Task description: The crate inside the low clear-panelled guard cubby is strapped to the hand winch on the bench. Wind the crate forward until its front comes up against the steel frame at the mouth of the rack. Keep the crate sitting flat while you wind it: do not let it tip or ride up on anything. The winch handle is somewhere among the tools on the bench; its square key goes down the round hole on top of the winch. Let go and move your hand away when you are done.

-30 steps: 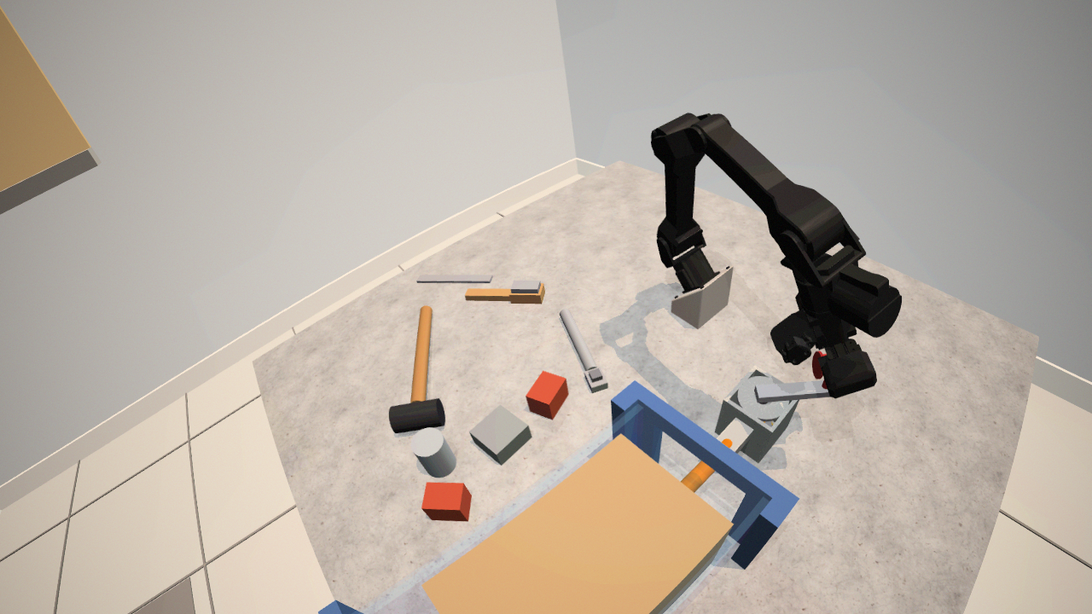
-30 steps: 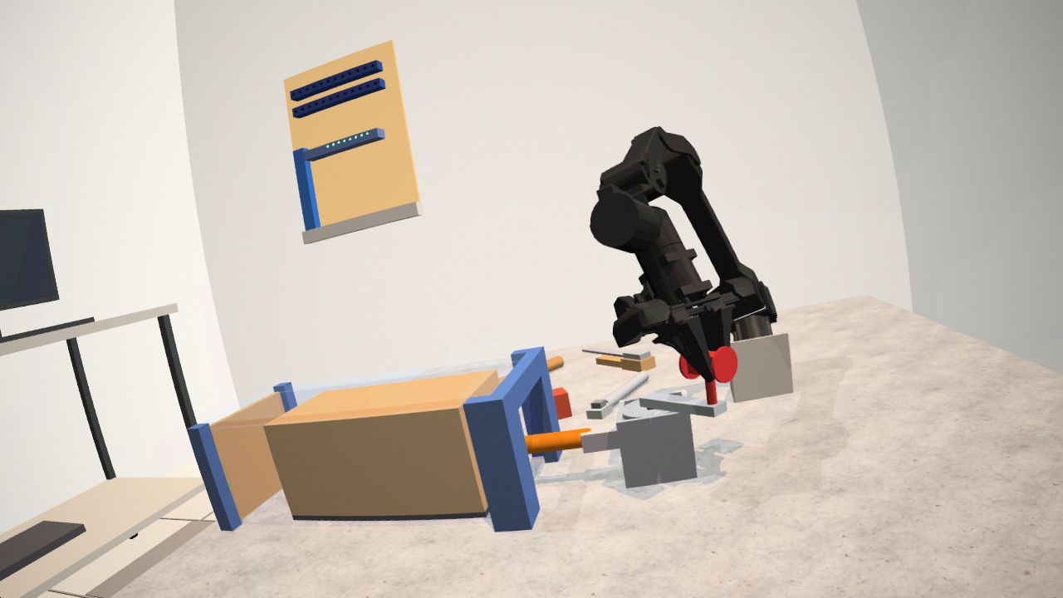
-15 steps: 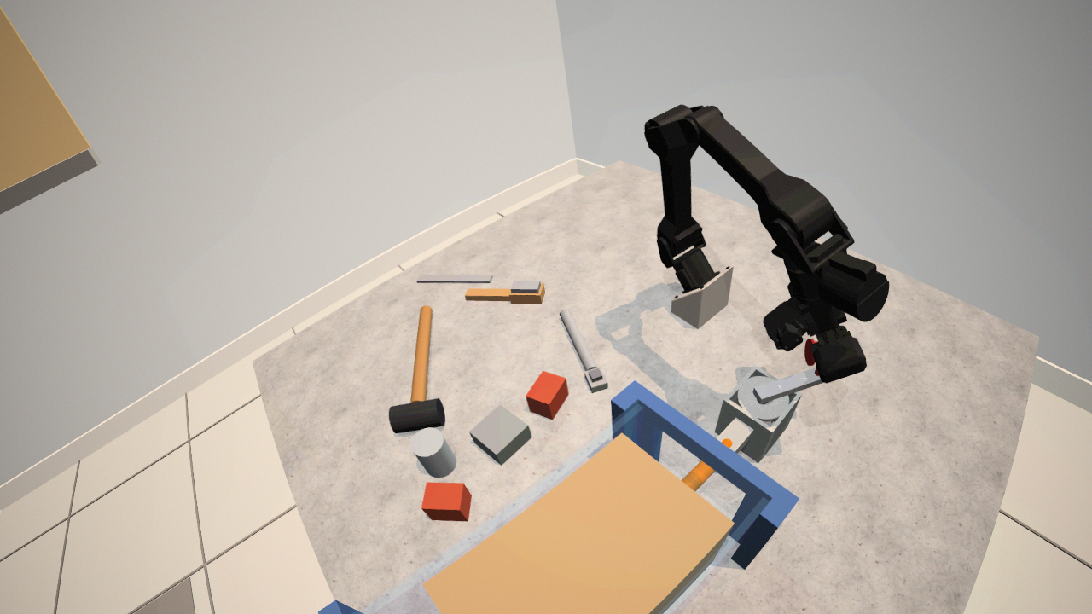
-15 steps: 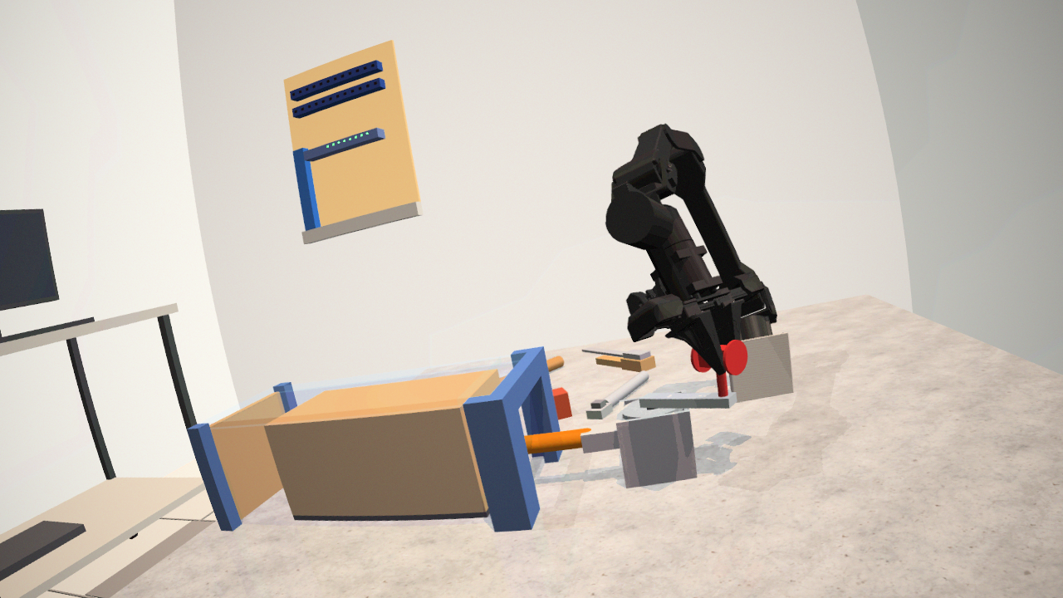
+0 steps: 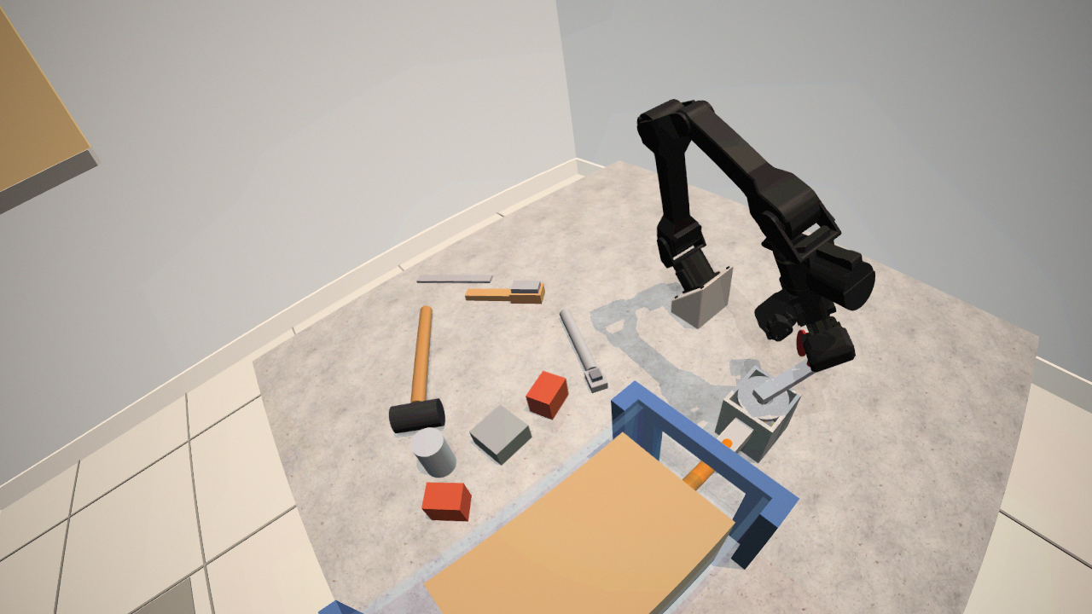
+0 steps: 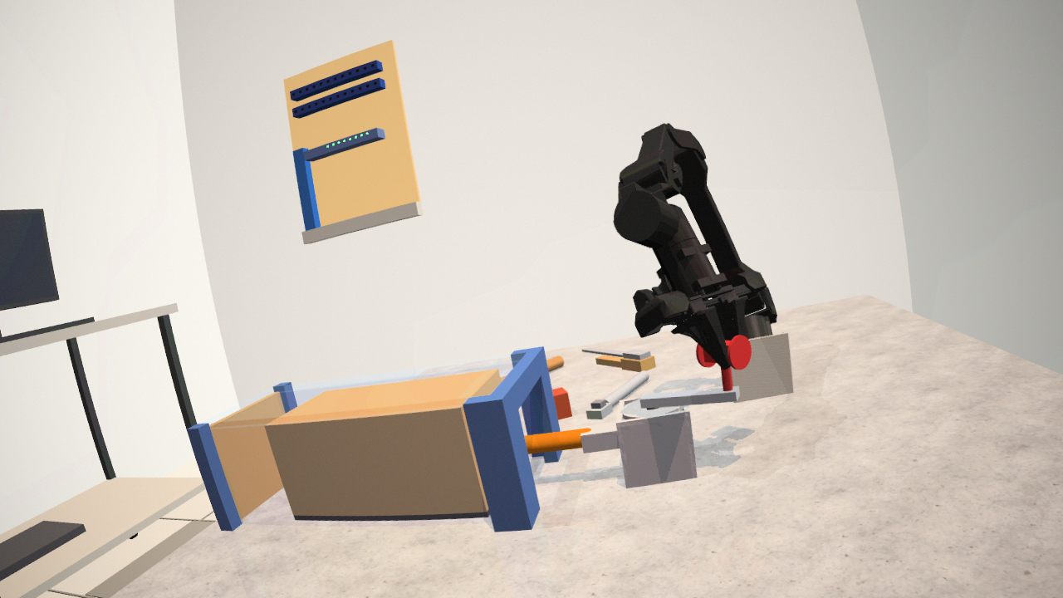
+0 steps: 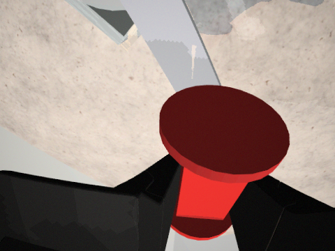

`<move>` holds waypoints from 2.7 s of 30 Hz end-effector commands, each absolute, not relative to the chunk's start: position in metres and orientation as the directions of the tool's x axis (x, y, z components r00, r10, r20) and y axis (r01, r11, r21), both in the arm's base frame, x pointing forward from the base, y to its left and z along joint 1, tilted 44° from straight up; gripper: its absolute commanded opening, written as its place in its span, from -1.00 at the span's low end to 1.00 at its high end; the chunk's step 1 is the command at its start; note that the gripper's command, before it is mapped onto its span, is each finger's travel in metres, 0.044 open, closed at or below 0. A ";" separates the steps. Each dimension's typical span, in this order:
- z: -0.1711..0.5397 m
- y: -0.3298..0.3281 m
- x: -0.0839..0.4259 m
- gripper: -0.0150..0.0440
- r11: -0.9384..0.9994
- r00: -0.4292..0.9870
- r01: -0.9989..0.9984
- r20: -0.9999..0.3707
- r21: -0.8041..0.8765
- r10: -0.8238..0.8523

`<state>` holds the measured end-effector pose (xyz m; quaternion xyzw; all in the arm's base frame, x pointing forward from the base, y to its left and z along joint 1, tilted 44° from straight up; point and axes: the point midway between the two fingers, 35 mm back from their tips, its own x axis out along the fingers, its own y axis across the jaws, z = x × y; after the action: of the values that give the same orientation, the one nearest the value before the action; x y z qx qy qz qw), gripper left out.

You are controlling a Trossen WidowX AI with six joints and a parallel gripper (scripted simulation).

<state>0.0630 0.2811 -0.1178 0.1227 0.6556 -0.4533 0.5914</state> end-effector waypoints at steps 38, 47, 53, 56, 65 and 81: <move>-0.065 0.217 0.084 -0.49 0.539 -0.271 0.697 -0.870 -0.472 -0.411; -0.058 0.210 0.093 -0.49 0.539 -0.270 0.698 -0.870 -0.472 -0.412; -0.054 0.206 0.100 -0.49 0.539 -0.270 0.698 -0.870 -0.472 -0.413; -0.052 0.204 0.104 -0.49 0.539 -0.270 0.698 -0.870 -0.472 -0.413; -0.047 0.199 0.115 -0.49 0.538 -0.269 0.698 -0.870 -0.472 -0.413; -0.040 0.193 0.138 -0.49 0.538 -0.268 0.699 -0.870 -0.471 -0.414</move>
<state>0.1227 0.1986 -0.0413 0.1088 0.6578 -0.4657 0.5819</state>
